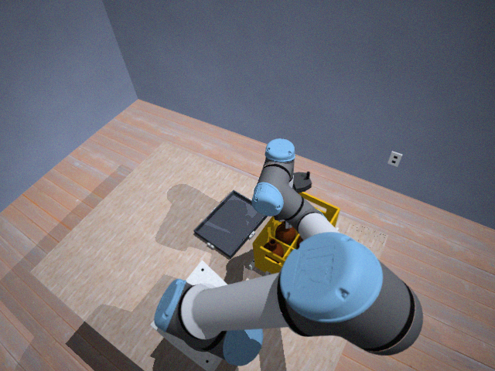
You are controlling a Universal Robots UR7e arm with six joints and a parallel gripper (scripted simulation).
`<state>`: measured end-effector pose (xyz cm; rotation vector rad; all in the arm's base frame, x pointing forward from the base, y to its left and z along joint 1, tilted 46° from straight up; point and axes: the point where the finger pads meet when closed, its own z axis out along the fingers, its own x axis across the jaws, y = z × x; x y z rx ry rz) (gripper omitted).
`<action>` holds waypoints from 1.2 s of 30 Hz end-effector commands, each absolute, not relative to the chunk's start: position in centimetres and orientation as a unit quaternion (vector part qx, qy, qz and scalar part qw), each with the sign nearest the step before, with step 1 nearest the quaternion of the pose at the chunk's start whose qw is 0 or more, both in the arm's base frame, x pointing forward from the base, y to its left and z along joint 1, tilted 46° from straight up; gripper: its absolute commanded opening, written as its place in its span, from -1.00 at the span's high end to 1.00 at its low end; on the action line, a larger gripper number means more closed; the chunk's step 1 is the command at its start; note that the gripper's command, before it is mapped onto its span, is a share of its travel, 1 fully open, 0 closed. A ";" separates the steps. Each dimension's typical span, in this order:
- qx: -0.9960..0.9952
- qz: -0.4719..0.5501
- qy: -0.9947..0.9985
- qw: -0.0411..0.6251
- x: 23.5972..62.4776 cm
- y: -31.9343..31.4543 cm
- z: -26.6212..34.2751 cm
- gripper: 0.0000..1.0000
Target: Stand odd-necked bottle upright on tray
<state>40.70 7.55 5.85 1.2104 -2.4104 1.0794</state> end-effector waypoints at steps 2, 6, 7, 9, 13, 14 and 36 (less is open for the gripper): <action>0.414 0.369 -0.824 0.117 40.8 7.3 5.6 -1.00; 0.414 0.369 -0.824 0.117 40.8 7.1 5.4 -1.00; 0.414 0.369 -0.824 0.117 40.8 7.0 5.3 -1.00; 0.414 0.369 -0.824 0.117 40.8 6.9 5.2 -1.00; 0.414 0.369 -0.824 0.117 40.9 6.7 5.0 -1.00; 0.414 0.369 -0.824 0.117 40.9 6.6 4.9 -1.00; 0.414 0.369 -0.824 0.117 41.1 5.2 3.5 -1.00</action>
